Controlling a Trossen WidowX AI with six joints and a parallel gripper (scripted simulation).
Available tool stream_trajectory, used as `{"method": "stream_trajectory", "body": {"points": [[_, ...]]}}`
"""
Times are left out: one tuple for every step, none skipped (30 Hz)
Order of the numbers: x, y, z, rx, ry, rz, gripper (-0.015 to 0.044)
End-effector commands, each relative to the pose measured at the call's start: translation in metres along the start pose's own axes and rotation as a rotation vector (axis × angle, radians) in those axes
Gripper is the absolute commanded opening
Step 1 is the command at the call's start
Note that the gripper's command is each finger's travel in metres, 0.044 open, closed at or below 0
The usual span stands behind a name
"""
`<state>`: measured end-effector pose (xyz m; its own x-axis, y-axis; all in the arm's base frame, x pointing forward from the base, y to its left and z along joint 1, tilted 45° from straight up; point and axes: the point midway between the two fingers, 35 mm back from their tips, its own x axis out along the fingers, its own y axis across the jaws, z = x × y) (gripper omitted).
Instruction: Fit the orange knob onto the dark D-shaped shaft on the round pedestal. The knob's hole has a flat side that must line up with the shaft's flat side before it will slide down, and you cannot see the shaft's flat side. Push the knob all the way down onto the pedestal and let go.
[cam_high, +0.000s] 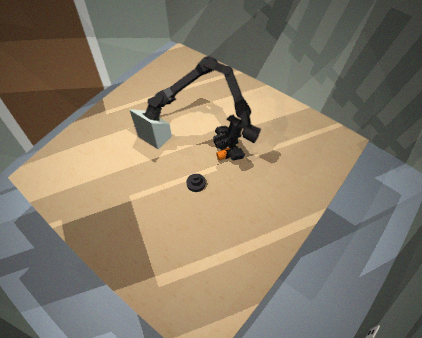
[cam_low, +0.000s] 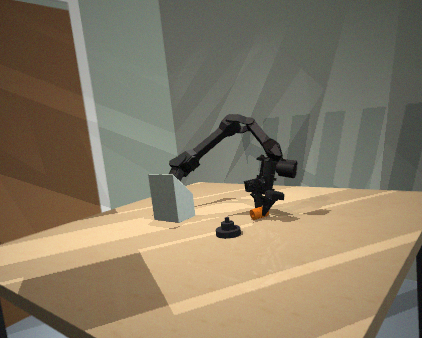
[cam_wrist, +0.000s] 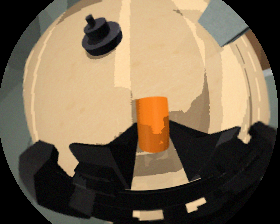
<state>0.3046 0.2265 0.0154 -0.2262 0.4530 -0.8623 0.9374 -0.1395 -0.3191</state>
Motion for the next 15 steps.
{"method": "stream_trajectory", "body": {"points": [[-0.002,0.0,0.004,-0.002,0.071,0.0,0.0179],[-0.003,0.0,0.005,-0.002,0.09,0.001,0.0179],[-0.003,0.0,0.006,-0.002,0.107,0.001,0.0179],[-0.003,0.0,0.007,-0.002,0.124,0.001,0.0179],[-0.004,0.0,0.008,-0.002,0.141,0.001,0.0179],[-0.004,0.0,0.009,-0.002,0.158,0.001,0.0179],[-0.004,0.0,0.011,-0.002,0.176,0.001,0.0179],[-0.005,0.0,0.012,-0.002,0.193,0.001,0.0179],[-0.005,0.0,0.013,-0.002,0.21,0.001,0.0179],[-0.005,0.0,0.014,-0.002,0.227,0.001,0.0179],[-0.005,0.0,0.015,-0.002,0.245,0.001,0.0179],[-0.005,0.0,0.016,-0.002,0.262,0.001,0.0179],[-0.005,0.0,0.017,-0.001,0.279,0.001,0.0179],[-0.006,0.0,0.018,-0.001,0.296,0.001,0.0179],[-0.006,0.001,0.019,-0.001,0.314,0.001,0.0179]]}}
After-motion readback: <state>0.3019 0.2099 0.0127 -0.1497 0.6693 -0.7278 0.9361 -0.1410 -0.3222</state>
